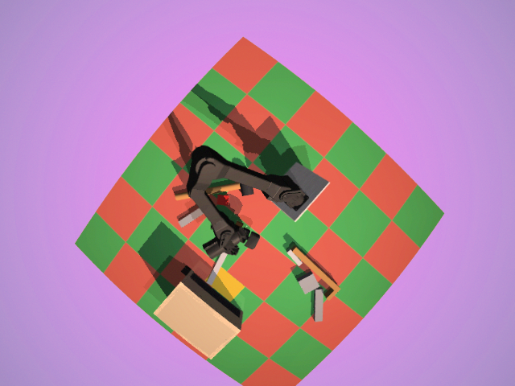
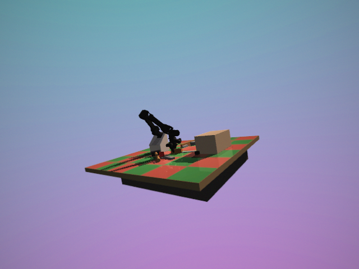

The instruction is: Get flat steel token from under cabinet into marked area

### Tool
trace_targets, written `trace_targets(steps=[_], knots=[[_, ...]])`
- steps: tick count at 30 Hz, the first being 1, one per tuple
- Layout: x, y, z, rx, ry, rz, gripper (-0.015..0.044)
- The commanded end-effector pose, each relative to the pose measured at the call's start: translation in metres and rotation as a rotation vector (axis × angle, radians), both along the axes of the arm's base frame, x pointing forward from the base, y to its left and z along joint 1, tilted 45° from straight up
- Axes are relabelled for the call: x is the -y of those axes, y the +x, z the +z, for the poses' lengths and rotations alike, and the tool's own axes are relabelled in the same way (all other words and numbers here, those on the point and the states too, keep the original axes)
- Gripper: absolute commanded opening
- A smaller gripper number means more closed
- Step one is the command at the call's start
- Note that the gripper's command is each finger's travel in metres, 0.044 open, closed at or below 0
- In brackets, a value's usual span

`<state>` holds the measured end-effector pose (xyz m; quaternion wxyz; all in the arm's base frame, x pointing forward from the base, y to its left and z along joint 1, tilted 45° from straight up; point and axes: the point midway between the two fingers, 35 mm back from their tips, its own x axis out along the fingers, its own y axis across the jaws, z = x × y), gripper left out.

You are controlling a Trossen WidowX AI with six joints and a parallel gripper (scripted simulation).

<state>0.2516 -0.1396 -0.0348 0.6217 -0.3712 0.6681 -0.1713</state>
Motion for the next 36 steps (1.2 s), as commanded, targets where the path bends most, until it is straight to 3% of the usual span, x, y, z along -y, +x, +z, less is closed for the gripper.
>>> trace_targets(steps=[1,36], knots=[[0.0019,-0.0093,-0.0002,-0.011,0.004,0.000,0.0000],[0.0034,-0.0108,0.0054,-0.136,-0.006,0.129,0.0000]])
